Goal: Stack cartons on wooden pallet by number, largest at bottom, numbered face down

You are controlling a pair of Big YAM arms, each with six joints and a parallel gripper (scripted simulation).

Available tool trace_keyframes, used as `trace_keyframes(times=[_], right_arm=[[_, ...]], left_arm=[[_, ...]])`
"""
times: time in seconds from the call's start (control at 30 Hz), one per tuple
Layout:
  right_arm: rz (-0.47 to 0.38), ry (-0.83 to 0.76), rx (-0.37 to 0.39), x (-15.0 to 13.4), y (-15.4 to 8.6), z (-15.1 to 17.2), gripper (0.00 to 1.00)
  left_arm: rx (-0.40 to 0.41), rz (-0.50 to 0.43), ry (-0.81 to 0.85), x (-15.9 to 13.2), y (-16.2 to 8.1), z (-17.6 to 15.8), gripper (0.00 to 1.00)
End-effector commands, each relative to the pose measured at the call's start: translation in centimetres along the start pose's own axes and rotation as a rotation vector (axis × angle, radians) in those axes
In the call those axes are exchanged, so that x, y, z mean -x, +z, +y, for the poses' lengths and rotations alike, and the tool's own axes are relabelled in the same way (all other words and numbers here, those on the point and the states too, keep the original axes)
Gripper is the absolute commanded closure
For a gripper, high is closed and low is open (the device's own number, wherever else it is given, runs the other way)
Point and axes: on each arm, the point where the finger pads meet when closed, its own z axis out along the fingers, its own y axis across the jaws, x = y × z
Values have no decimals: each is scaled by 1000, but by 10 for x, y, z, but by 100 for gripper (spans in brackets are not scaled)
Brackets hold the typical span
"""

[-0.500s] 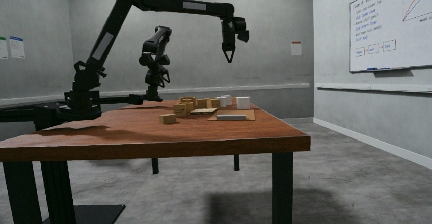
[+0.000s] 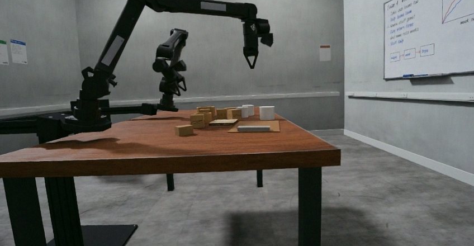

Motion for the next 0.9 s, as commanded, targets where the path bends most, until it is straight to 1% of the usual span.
trace_keyframes(times=[0.0,0.1,0.13,0.17,0.33,0.4,0.53,0.6,0.8,0.87], right_arm=[[-13,0,8,1,-8,1,0],[-13,-7,8,-1,-7,-1,0],[-23,-12,12,-2,-13,-4,0],[-28,-11,11,-1,-13,-7,0],[-83,-38,10,-5,-14,-28,0],[-131,-60,7,-11,-16,-46,0],[-250,-106,-9,-28,-20,-92,0],[-250,-106,-9,-28,-20,-92,0],[-433,-156,-39,-59,-26,-166,0],[-495,-169,-49,-70,-27,-191,0]], left_arm=[[-5,-2,-4,2,-2,-1,0],[-9,-2,7,1,0,0,0],[-3,1,16,-1,4,5,0],[-7,-1,36,-1,6,5,0],[-63,-25,149,5,19,10,0],[-101,-42,188,10,30,14,0],[-173,-86,219,21,53,26,0],[-173,-86,219,21,53,26,0],[-264,-133,214,33,82,42,0],[-282,-150,208,38,92,49,0]])
